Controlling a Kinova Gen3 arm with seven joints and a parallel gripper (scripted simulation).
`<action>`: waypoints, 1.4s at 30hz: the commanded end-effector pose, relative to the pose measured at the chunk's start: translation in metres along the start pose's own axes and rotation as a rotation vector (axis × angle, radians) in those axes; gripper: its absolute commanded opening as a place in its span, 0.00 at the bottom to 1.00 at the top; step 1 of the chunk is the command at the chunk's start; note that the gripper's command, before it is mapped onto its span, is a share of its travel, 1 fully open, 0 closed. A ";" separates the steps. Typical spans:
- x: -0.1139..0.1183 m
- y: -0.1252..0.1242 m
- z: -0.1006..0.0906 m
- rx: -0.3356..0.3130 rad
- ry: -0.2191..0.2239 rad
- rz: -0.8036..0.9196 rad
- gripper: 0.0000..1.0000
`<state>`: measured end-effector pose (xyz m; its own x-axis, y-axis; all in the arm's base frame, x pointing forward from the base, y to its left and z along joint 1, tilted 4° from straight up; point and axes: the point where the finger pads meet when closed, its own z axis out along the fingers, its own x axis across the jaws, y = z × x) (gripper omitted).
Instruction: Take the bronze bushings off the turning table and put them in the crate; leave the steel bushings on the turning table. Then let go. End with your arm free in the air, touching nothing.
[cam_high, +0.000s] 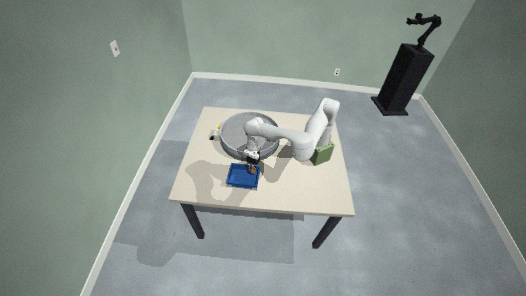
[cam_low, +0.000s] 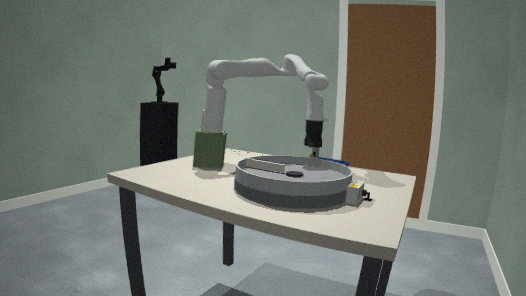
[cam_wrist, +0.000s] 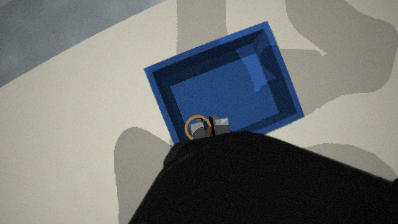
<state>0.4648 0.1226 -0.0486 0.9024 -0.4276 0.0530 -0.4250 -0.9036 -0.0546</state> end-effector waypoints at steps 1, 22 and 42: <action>0.000 0.001 0.004 -0.002 -0.001 0.000 0.00; 0.000 0.001 0.014 -0.002 -0.001 0.000 0.00; 0.000 0.001 0.023 -0.002 -0.001 0.000 0.00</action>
<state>0.4655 0.1227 -0.0720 0.9027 -0.4272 0.0512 -0.4248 -0.9038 -0.0521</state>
